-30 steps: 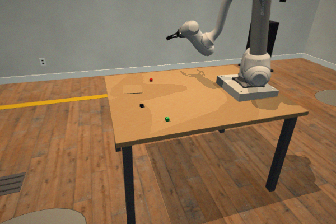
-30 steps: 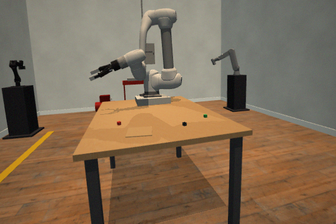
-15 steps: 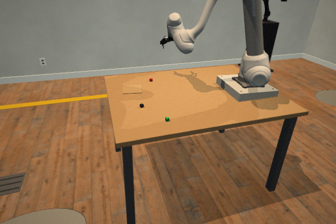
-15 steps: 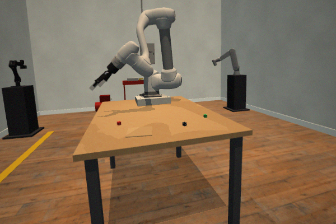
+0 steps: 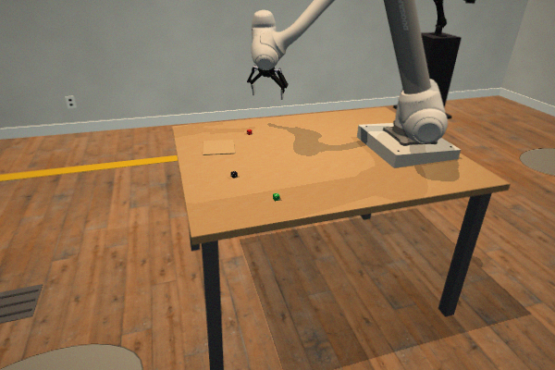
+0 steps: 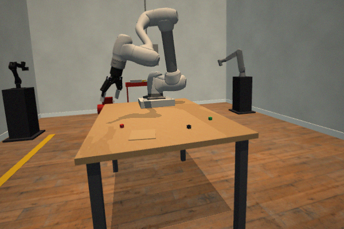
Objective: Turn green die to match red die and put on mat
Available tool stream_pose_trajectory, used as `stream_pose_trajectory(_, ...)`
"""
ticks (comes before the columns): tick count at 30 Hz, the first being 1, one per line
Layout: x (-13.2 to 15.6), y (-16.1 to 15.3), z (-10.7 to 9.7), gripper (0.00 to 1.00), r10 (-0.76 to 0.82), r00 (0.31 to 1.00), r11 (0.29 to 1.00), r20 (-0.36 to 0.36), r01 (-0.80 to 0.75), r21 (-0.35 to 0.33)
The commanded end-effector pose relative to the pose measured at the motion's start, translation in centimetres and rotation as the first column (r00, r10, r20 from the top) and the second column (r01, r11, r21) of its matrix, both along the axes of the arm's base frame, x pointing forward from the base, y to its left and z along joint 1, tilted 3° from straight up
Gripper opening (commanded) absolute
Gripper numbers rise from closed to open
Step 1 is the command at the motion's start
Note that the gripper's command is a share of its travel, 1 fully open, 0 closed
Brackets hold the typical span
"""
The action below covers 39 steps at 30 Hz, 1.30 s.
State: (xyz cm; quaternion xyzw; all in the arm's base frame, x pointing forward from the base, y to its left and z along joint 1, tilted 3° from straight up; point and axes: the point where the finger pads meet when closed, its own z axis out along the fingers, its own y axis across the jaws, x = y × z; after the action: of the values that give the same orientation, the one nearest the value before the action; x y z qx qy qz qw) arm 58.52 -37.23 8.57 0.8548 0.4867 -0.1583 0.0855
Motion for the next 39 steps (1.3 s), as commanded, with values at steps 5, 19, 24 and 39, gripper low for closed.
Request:
stream_pose_trajectory(5,5.6,4.0,-1.4,1.00,-0.125,0.988,0.979,0.086,0.109,0.174)
stream_pose_trajectory(19,10.0,6.8,-1.5,1.00,-0.209,0.968,0.944,0.137,0.163,0.289)
stream_pose_trajectory(24,10.0,6.8,-1.5,1.00,-0.209,0.968,0.944,0.137,0.163,0.289)
stream_pose_trajectory(39,9.9,6.9,-7.2,1.00,-0.227,0.964,0.938,0.140,0.178,0.299)
